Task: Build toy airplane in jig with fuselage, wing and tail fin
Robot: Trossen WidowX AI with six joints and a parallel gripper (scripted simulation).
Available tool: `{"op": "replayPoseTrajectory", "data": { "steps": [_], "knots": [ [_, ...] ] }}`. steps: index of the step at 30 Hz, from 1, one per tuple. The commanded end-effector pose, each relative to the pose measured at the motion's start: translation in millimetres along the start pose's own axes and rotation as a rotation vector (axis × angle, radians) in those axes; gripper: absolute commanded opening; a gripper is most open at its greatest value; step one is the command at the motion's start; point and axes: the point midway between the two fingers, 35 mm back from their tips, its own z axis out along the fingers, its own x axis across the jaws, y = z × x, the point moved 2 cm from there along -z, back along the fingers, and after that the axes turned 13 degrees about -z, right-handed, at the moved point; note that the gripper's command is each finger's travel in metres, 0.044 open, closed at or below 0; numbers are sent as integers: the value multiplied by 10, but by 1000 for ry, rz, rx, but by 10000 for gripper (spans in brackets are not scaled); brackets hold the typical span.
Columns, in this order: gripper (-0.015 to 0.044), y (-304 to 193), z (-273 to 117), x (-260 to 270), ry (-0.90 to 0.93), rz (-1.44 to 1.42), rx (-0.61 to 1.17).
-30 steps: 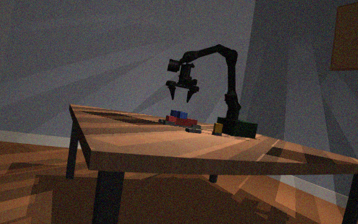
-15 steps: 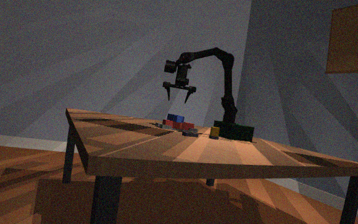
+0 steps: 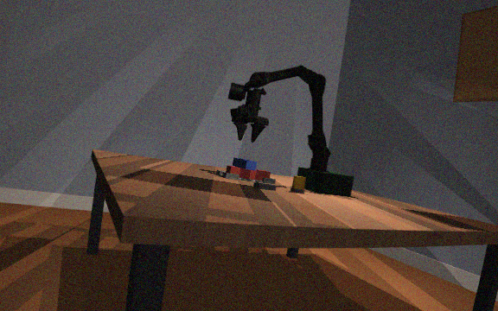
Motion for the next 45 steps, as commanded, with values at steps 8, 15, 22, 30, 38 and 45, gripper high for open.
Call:
{"op": "replayPoseTrajectory", "data": {
  "steps": [8,15,22,30,38,45],
  "knots": [
    [440,8,3,27,6,244,6],
    [440,306,0,940,13,244,6],
    [440,273,12,1917,21,244,7],
    [440,-95,44,2761,29,244,8],
    [440,-100,525,2793,29,244,8],
    [440,-110,719,2796,29,244,9]
  ]
}}
